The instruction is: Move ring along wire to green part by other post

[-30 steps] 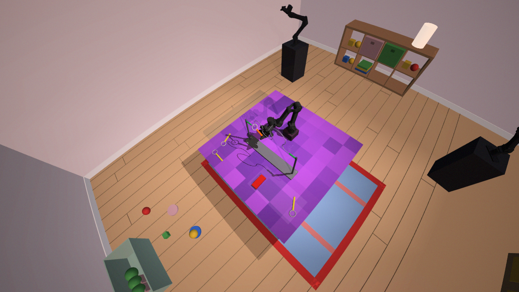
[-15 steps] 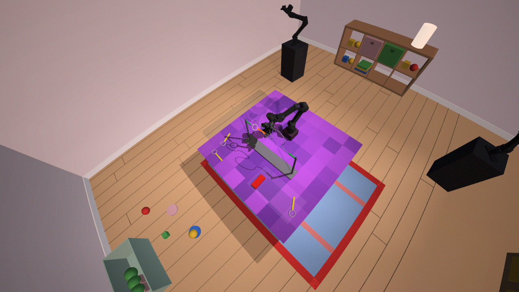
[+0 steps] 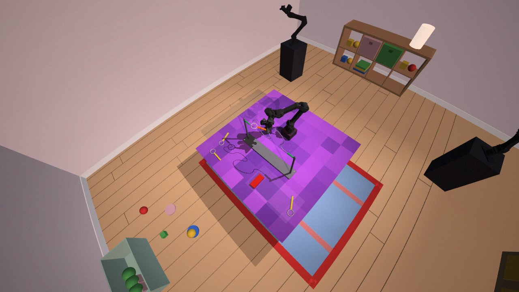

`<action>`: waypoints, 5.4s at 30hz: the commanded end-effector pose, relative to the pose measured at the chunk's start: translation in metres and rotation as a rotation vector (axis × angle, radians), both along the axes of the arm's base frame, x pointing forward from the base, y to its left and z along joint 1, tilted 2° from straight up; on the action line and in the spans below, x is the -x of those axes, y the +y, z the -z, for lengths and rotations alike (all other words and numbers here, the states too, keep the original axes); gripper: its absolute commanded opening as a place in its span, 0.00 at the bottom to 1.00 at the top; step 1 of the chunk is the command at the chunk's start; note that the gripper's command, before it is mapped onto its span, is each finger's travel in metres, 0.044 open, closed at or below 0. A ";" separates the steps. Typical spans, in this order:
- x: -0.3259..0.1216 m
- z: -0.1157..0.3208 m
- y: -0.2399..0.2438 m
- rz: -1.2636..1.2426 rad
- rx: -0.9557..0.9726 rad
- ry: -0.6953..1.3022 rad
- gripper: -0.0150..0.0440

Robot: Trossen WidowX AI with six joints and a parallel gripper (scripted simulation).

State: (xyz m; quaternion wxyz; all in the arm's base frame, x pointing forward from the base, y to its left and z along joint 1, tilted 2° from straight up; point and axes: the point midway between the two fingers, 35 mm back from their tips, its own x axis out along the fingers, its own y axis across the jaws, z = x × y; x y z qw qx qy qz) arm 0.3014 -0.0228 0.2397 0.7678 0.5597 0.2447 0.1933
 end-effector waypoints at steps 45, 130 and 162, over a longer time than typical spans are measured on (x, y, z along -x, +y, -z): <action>-0.001 -0.093 0.000 -0.001 -0.397 0.053 0.00; -0.007 -0.023 -0.069 -0.021 1.339 -0.141 0.00; -0.012 -0.040 -0.108 -0.022 1.997 -0.228 0.00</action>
